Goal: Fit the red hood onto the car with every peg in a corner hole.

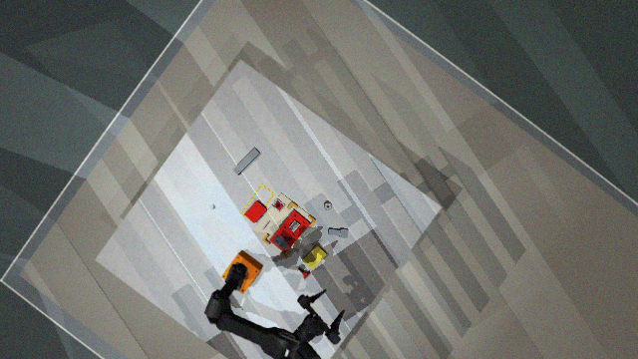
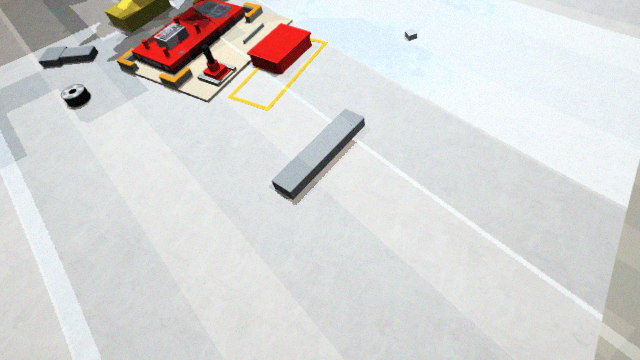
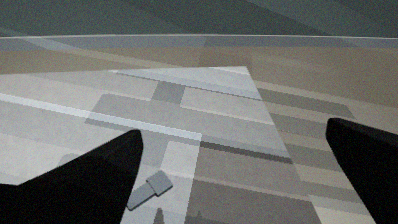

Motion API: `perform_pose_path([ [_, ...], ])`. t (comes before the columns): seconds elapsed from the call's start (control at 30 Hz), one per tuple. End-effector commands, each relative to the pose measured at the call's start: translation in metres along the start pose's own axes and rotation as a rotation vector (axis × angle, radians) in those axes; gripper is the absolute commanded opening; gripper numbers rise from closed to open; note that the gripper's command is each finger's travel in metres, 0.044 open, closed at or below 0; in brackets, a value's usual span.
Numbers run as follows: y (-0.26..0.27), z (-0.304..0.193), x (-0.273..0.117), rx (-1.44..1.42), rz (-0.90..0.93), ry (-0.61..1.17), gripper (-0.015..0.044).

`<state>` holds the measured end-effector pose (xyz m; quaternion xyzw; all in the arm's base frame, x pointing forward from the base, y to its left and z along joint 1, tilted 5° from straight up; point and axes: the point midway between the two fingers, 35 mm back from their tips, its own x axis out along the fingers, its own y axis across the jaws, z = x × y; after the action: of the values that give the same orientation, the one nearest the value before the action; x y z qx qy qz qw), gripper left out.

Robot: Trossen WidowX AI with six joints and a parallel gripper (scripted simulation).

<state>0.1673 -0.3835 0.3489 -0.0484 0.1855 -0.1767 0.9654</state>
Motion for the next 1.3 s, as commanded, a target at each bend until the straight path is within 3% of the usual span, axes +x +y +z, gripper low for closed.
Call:
perform_pose_path([
  [0.0, 0.031, -0.006, 0.031, 0.079, 0.067, 0.054, 0.0440],
  [0.33, 0.140, -0.025, 0.102, 0.255, 0.251, 0.250, 0.0440],
  [0.63, 0.252, -0.055, 0.132, 0.343, 0.366, 0.485, 0.0440],
  [0.93, 0.360, -0.097, 0.128, 0.340, 0.407, 0.747, 0.0440],
  [1.27, 0.455, -0.155, 0.086, 0.225, 0.358, 0.995, 0.0440],
])
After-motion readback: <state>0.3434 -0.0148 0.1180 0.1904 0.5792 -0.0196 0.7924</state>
